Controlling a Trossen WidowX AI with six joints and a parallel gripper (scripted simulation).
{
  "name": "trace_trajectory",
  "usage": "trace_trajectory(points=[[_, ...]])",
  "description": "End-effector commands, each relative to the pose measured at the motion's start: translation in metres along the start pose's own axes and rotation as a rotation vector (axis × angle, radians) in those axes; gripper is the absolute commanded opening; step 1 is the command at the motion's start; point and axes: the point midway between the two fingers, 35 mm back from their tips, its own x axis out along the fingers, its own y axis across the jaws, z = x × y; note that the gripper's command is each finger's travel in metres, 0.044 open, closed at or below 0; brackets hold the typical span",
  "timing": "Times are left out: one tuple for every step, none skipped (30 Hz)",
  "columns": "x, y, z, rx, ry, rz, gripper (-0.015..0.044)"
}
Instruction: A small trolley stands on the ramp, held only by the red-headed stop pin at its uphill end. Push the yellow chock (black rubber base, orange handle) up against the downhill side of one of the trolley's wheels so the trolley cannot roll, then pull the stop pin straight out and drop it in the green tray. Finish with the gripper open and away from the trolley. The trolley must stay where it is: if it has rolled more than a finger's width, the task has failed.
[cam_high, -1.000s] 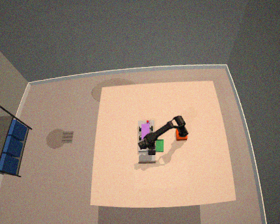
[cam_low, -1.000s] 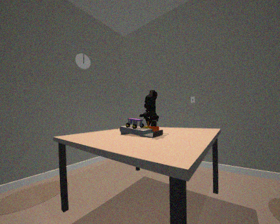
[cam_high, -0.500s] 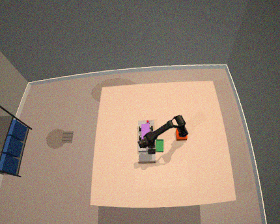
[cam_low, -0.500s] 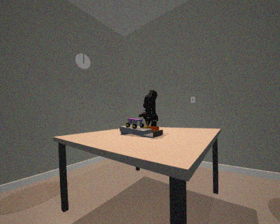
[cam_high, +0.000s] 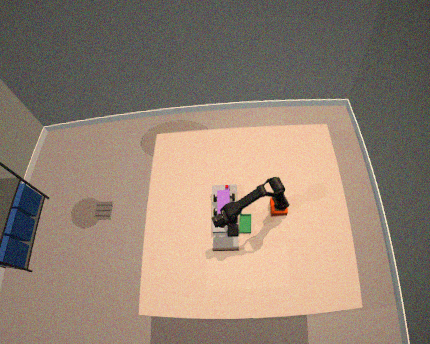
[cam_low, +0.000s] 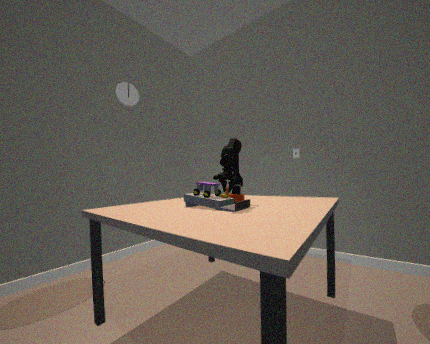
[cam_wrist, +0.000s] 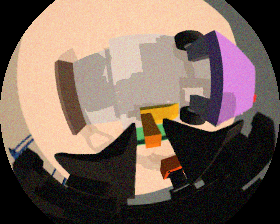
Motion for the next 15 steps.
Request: trace_trajectory(points=[[-0.003,0.000,0.000,0.002,0.000,-0.001,0.0190],[-0.006,0.000,0.000,0.001,0.000,-0.002,0.0190],[-0.010,0.000,0.000,0.001,0.000,-0.003,0.0190],[-0.015,0.000,0.000,0.001,0.001,-0.005,0.0190],[-0.019,0.000,0.000,0.000,0.001,-0.006,0.0190],[-0.022,0.000,-0.001,0.000,0.001,-0.006,0.0190],[-0.025,0.000,-0.001,0.000,0.001,-0.006,0.0190],[-0.027,0.000,-0.001,0.000,0.001,-0.006,0.0190],[-0.030,0.000,-0.001,0.000,0.001,-0.006,0.0190],[-0.033,0.001,-0.001,0.000,0.001,-0.006,0.0190],[-0.036,0.001,-0.001,0.000,0.001,-0.006,0.0190],[-0.039,0.001,0.000,0.000,0.001,-0.006,0.0190],[-0.042,0.001,0.000,0.000,0.001,-0.006,0.0190],[-0.045,0.001,0.000,0.000,0.001,-0.006,0.0190],[-0.048,0.001,0.000,0.000,0.001,-0.006,0.0190]])
